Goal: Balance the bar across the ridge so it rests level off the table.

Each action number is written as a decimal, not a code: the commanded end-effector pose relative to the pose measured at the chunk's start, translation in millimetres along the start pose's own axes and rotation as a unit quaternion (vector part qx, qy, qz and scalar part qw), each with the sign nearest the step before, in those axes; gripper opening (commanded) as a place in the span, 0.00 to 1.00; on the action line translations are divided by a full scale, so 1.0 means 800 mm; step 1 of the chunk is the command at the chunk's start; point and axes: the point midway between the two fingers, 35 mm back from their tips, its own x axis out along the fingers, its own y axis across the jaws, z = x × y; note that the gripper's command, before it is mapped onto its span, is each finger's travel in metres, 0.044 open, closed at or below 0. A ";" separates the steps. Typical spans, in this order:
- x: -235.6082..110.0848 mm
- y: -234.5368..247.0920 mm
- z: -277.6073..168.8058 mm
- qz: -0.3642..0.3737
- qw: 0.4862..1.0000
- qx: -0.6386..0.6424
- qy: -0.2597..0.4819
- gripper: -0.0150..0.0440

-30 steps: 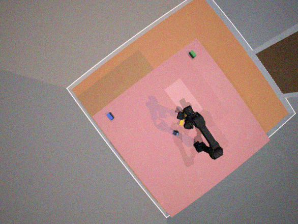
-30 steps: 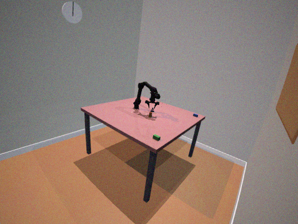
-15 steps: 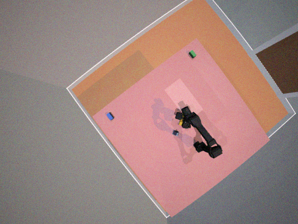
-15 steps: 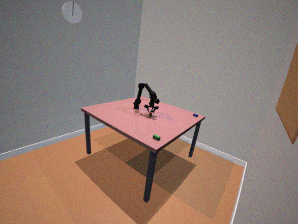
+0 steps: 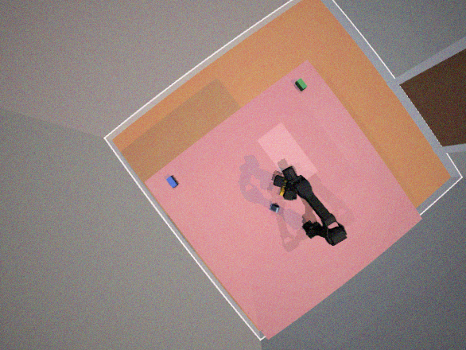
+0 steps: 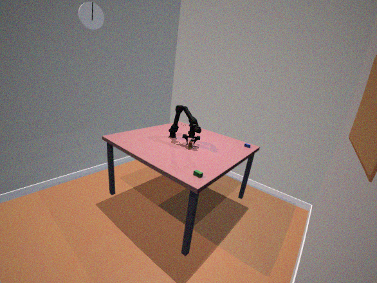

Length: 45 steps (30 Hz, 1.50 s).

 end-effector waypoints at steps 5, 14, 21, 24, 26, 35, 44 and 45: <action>0.005 0.000 0.001 -0.001 1.000 -0.002 -0.002 0.79; 0.005 0.001 0.001 0.001 1.000 0.000 -0.001 0.74; 0.005 0.001 0.001 0.001 1.000 0.000 -0.001 0.47; 0.005 0.001 0.001 0.001 1.000 0.000 -0.001 0.43; 0.005 0.001 0.001 0.001 1.000 0.000 -0.001 0.41; -0.018 -0.002 -0.002 0.001 1.000 0.000 -0.001 0.25; -0.047 -0.005 -0.004 0.000 1.000 -0.001 -0.001 0.25; -0.050 -0.005 -0.004 0.000 1.000 -0.001 -0.001 0.25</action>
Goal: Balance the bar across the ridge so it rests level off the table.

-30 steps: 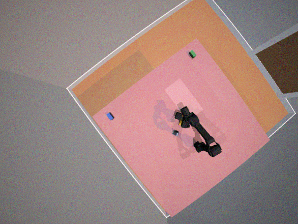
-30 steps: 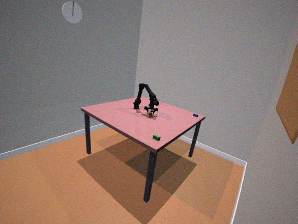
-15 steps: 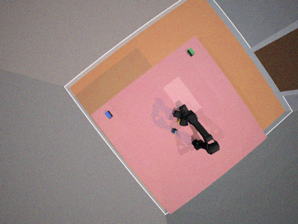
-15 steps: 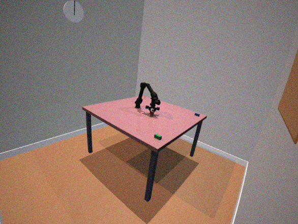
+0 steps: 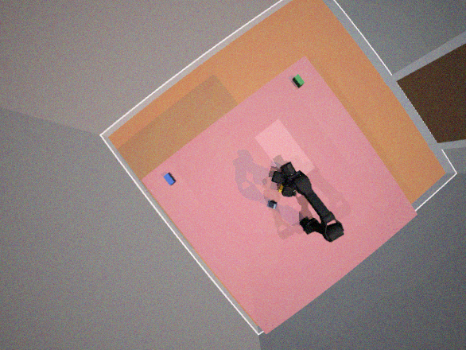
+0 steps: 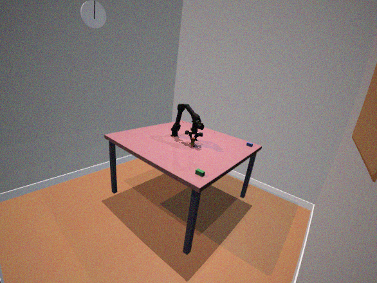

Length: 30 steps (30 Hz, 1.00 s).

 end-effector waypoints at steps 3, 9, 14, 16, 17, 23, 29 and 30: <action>-0.024 -0.003 -0.002 -0.006 1.000 -0.001 0.004 0.25; -0.044 -0.003 -0.002 -0.006 1.000 -0.001 0.004 0.25; -0.060 -0.002 -0.001 -0.006 1.000 -0.001 0.004 0.25; -0.066 -0.001 -0.001 -0.006 1.000 -0.001 0.004 0.25; -0.069 -0.001 0.000 -0.006 1.000 -0.001 0.004 0.25; -0.089 0.001 0.002 -0.007 1.000 -0.002 0.003 0.25; -0.103 0.004 0.004 -0.007 1.000 -0.002 0.003 0.25; -0.103 0.003 0.004 -0.007 1.000 0.000 0.003 0.25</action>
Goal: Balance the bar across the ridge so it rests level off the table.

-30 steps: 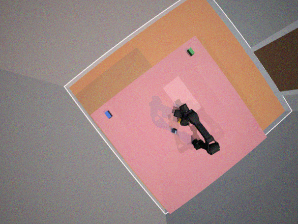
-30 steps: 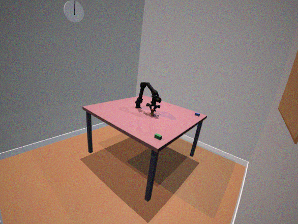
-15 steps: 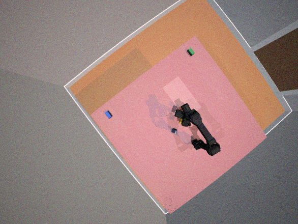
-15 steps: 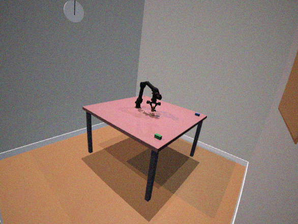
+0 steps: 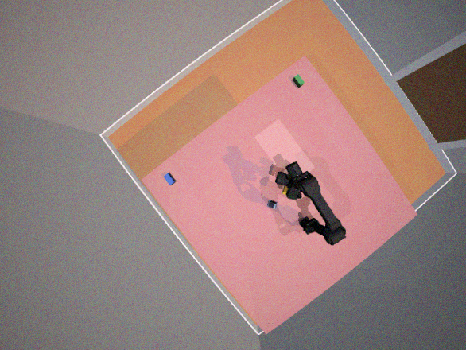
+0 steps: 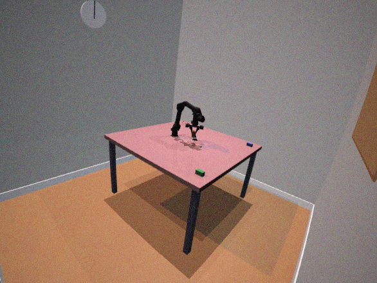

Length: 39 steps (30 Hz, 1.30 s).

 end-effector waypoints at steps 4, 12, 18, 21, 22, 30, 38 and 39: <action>-0.009 -0.008 0.016 -0.006 0.999 0.047 0.001 0.25; -0.010 -0.021 0.053 -0.006 0.987 0.163 -0.001 0.25; -0.011 -0.030 0.082 -0.006 0.968 0.251 -0.003 0.25; -0.011 -0.034 0.096 -0.006 0.955 0.295 -0.004 0.25; -0.011 -0.035 0.101 -0.006 0.951 0.310 -0.004 0.25; -0.012 -0.043 0.140 -0.005 0.903 0.430 -0.006 0.25; -0.012 -0.049 0.178 -0.004 0.833 0.553 -0.008 0.25; -0.012 -0.050 0.183 -0.003 0.823 0.569 -0.009 0.25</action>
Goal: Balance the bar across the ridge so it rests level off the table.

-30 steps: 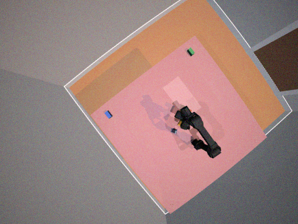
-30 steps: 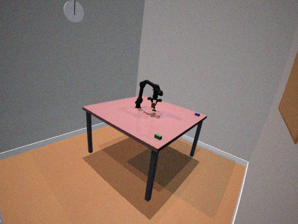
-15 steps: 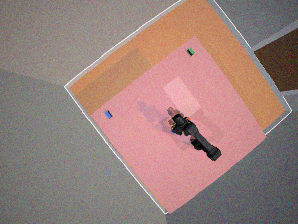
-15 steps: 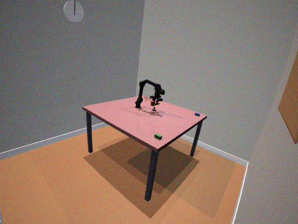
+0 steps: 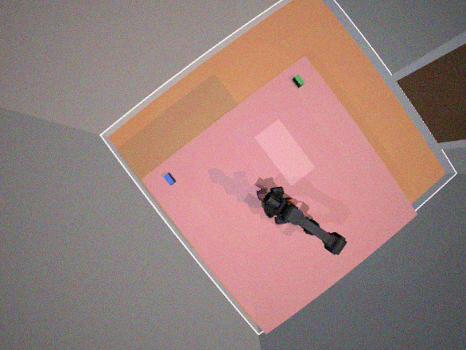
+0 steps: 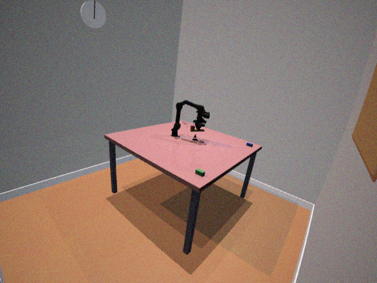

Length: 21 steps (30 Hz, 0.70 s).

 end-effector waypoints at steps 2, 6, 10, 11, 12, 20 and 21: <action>-0.001 0.020 0.014 -0.001 0.996 0.093 -0.003 0.25; -0.001 0.031 0.023 0.000 0.986 0.167 -0.003 0.25; 0.001 0.033 0.026 0.000 0.983 0.186 -0.003 0.25; 0.002 0.033 0.026 0.000 0.982 0.186 -0.003 0.25; 0.004 0.033 0.026 0.000 0.982 0.187 -0.003 0.25; 0.020 0.032 0.029 0.000 0.981 0.194 -0.003 0.25; 0.022 0.032 0.029 0.000 0.981 0.195 -0.003 0.25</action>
